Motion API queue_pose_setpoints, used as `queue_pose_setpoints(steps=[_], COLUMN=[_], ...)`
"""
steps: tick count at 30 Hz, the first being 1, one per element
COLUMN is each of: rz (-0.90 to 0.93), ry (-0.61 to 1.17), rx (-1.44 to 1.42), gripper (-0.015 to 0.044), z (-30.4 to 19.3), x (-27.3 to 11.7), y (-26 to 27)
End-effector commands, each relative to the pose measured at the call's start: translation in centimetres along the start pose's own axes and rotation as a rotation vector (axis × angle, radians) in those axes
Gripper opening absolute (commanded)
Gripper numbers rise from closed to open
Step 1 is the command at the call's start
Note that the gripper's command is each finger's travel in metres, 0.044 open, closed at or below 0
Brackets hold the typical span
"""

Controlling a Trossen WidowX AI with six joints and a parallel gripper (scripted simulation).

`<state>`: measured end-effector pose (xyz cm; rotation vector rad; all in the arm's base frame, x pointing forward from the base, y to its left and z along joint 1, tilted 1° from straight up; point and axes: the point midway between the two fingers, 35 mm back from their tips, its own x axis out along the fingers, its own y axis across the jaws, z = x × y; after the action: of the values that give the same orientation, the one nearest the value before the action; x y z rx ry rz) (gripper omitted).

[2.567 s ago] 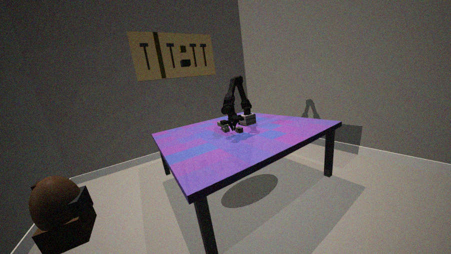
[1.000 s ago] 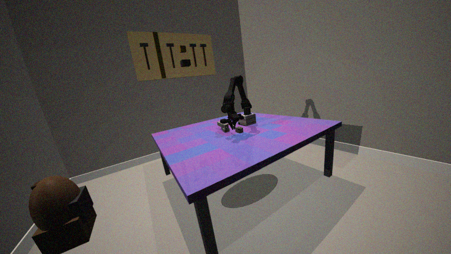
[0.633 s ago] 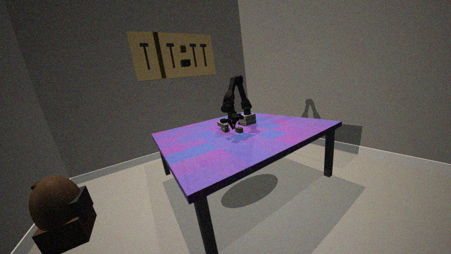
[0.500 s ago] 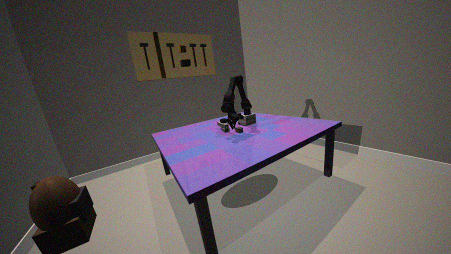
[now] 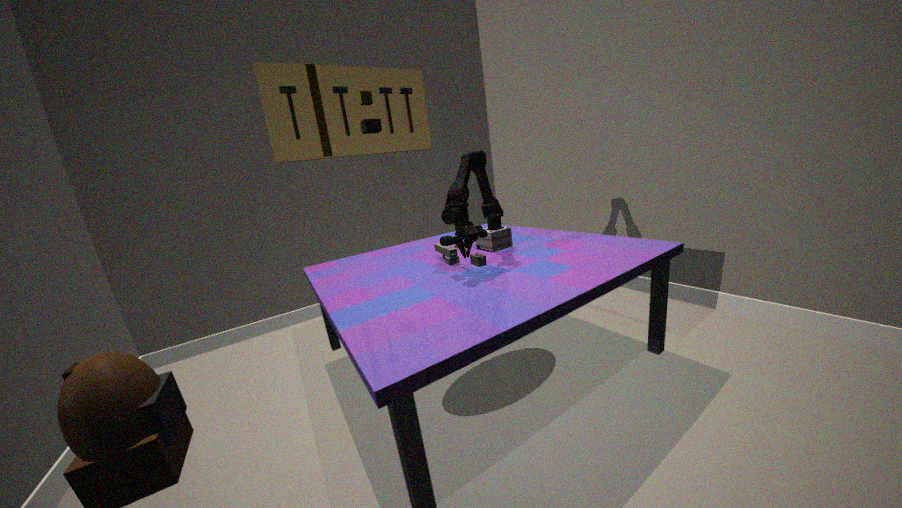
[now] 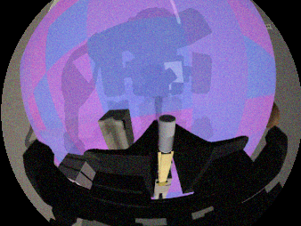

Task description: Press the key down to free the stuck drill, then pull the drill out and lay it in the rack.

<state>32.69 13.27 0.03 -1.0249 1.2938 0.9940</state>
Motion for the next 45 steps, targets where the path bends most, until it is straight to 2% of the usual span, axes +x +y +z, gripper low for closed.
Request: queue_pose_setpoints(steps=[1,18,45], rz=[-0.005,-0.005,-0.001], ry=[-0.002,-0.002,-0.002], rx=[0.003,0.003,0.003], gripper=[0.0000,0.0000,0.0000], z=[0.0,0.1,0.7], x=[-0.3,-0.7,0.3], y=[-0.1,-0.2,4.2])
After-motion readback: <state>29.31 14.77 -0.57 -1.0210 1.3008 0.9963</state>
